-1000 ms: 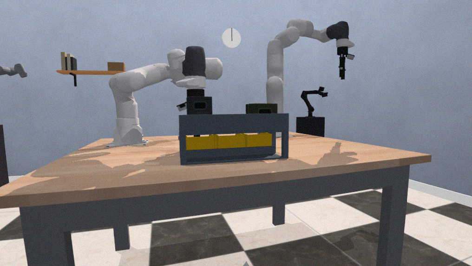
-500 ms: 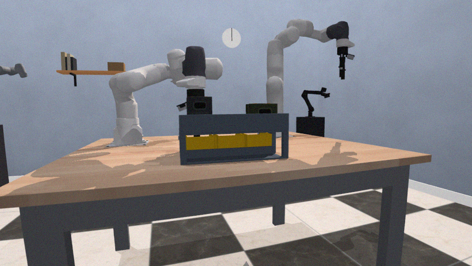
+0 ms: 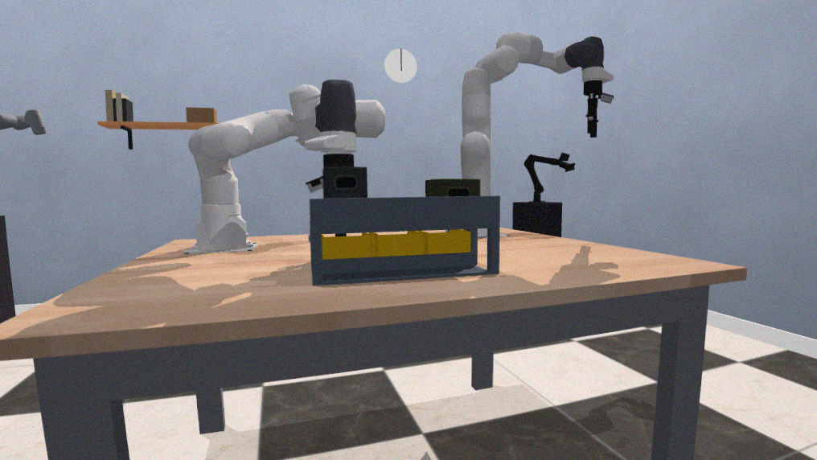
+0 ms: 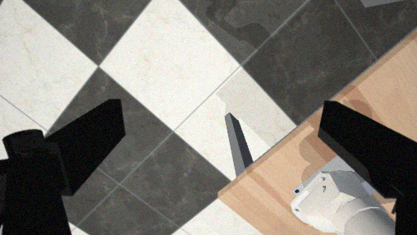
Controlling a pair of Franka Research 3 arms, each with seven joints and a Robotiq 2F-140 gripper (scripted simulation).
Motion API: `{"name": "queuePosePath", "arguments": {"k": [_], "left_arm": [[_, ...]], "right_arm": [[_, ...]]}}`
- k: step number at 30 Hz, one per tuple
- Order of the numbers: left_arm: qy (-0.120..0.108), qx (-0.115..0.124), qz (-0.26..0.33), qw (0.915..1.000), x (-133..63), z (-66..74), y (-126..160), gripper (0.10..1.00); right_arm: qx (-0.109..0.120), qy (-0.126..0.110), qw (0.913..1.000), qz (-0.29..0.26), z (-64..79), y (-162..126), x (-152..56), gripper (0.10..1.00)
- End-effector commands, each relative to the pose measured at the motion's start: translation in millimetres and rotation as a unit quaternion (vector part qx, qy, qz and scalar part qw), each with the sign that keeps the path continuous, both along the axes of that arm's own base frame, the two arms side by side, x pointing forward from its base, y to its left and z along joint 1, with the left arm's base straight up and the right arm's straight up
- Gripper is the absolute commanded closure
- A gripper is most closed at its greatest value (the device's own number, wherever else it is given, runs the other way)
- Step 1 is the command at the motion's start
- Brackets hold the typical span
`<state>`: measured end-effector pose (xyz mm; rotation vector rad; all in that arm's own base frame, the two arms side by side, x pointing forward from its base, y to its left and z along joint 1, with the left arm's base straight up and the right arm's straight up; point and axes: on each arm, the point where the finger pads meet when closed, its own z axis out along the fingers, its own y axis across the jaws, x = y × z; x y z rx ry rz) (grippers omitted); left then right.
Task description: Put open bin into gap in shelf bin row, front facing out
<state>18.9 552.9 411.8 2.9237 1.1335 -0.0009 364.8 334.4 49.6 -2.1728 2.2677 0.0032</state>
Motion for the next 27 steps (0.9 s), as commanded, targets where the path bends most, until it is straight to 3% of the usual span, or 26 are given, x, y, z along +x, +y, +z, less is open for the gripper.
{"name": "queuePosePath", "arguments": {"k": [1, 14, 27], "left_arm": [[0.000, 0.000, 0.000, 1.0000, 0.0, 0.1, 0.0, 0.098], [0.000, 0.000, 0.000, 1.0000, 0.0, 0.1, 0.0, 0.098], [0.000, 0.000, 0.000, 1.0000, 0.0, 0.1, 0.0, 0.098]], "right_arm": [[-0.001, 0.000, 1.0000, 0.002, 0.0, -0.9, 0.9, 0.999], [-0.001, 0.000, 1.0000, 0.002, 1.2, -0.8, -0.3, 0.999], [-0.001, 0.000, 1.0000, 0.002, 12.6, -0.4, -11.7, 0.999]]}}
